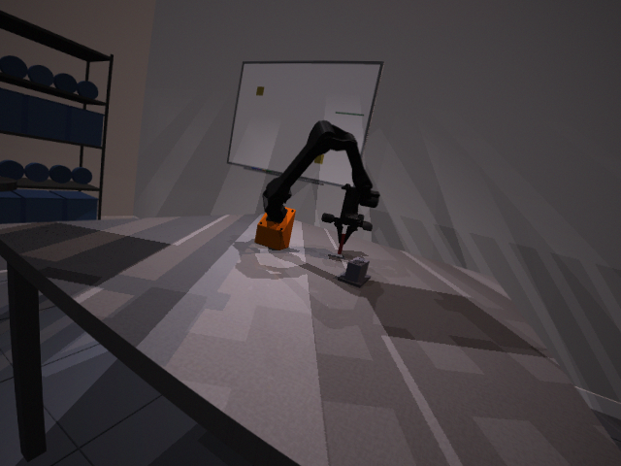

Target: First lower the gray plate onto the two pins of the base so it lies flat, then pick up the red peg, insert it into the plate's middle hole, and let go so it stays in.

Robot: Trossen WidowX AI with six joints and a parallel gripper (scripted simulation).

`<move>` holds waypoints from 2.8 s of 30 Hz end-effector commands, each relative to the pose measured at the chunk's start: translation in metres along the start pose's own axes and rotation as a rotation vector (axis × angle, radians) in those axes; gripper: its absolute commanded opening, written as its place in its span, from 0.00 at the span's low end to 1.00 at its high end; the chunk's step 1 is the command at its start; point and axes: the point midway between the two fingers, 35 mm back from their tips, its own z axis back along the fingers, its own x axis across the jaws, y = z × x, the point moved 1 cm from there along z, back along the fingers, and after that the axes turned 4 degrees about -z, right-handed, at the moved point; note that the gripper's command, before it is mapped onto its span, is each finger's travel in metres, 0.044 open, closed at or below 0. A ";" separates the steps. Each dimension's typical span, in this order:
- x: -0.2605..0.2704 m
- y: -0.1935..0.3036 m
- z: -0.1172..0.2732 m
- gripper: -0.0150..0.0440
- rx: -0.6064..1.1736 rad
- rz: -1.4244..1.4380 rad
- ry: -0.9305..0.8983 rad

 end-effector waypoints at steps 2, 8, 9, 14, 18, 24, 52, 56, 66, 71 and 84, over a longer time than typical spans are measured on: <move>0.003 0.001 0.015 0.25 0.008 -0.006 -0.005; 0.005 0.001 0.033 0.25 0.010 -0.006 -0.005; 0.006 0.001 0.037 0.25 0.010 -0.006 -0.005; 0.007 0.001 0.052 0.25 0.010 -0.006 -0.005; 0.007 0.001 0.065 0.25 0.010 -0.006 -0.005; 0.008 -0.003 0.059 0.25 0.010 0.000 -0.005; 0.031 -0.064 0.062 0.25 0.036 -0.007 -0.012; 0.034 -0.075 0.062 0.25 0.036 -0.007 -0.013; 0.040 -0.105 0.063 0.25 0.034 -0.006 -0.016; 0.042 -0.119 0.063 0.25 0.032 -0.006 -0.017; 0.043 -0.159 0.063 0.25 0.022 -0.006 -0.016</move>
